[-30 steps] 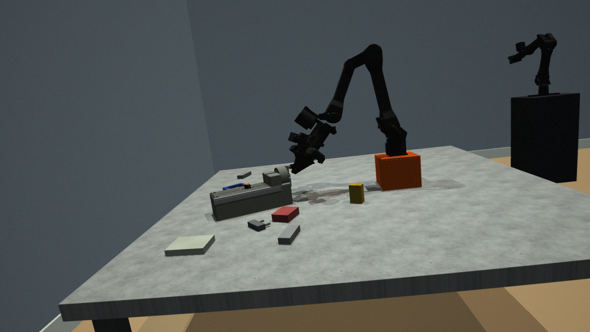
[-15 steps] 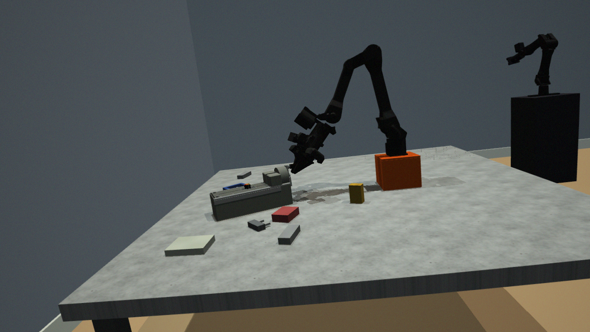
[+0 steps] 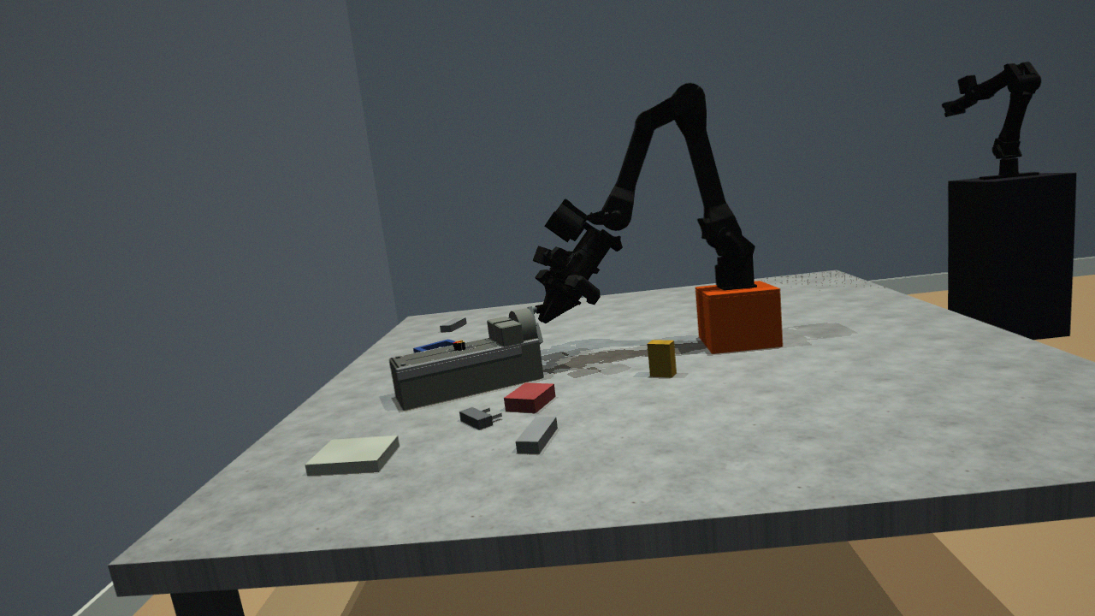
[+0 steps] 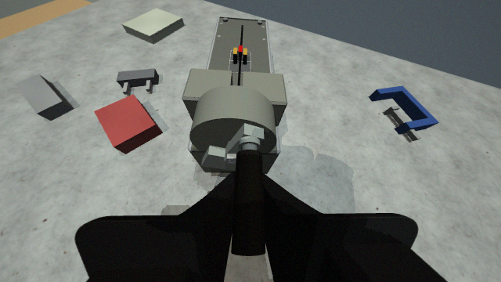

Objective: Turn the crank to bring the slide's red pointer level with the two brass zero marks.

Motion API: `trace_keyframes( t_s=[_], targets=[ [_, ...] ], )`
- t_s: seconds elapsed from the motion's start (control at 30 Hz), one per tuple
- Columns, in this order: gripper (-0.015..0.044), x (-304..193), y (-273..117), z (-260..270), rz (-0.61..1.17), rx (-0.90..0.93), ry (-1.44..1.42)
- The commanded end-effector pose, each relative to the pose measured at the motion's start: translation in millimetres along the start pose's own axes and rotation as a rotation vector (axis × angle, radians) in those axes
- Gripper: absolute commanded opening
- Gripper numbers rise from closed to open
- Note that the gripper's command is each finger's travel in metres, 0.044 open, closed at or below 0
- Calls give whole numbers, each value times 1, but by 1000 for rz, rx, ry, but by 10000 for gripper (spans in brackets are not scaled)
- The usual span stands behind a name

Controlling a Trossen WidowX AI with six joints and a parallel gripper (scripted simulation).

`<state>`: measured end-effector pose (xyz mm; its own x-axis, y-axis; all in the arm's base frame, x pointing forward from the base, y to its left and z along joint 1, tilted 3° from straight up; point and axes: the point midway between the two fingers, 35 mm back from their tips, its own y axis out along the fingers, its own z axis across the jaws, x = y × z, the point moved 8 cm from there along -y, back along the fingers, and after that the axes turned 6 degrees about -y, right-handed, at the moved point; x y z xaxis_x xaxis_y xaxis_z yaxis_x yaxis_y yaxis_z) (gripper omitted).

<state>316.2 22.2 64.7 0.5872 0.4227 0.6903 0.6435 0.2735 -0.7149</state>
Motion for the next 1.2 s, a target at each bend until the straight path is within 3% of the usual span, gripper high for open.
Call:
trace_keyframes(
  t_s=[0.0, 1.17],
  targets=[
    [0, -3, 2, -7, 5, -19, 3],
    [0, -33, 31, -11, 6, -19, 3]
  ],
)
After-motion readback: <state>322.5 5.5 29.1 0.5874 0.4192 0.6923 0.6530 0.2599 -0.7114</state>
